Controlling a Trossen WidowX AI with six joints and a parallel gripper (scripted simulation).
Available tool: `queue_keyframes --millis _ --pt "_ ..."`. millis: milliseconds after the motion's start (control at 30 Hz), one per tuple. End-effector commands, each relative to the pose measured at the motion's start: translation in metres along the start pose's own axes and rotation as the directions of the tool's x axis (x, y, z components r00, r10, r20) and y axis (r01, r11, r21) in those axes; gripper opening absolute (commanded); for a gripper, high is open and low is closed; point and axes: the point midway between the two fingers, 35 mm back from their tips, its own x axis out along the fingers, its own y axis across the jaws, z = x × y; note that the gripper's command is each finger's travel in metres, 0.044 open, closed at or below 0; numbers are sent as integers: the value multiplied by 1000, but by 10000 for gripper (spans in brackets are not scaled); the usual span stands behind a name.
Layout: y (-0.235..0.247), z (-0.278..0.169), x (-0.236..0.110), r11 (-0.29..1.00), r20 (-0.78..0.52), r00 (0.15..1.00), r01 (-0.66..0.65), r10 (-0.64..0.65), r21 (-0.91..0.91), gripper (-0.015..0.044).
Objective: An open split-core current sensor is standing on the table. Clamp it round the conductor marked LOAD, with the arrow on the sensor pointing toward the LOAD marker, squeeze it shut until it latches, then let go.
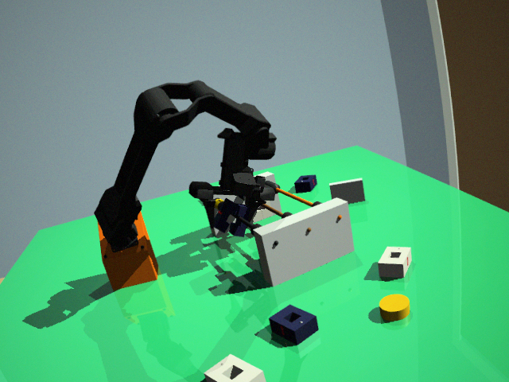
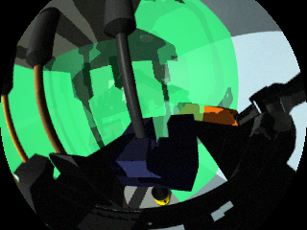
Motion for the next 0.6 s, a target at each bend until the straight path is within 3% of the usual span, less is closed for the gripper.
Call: queue_keyframes --millis 0,233,567 --pt "-5 0 -1 1000 3 1000 20 -20 -16 182" --pt "-5 0 -1 1000 3 1000 20 -20 -16 0" --pt "-5 0 -1 1000 3 1000 20 -20 -16 0"
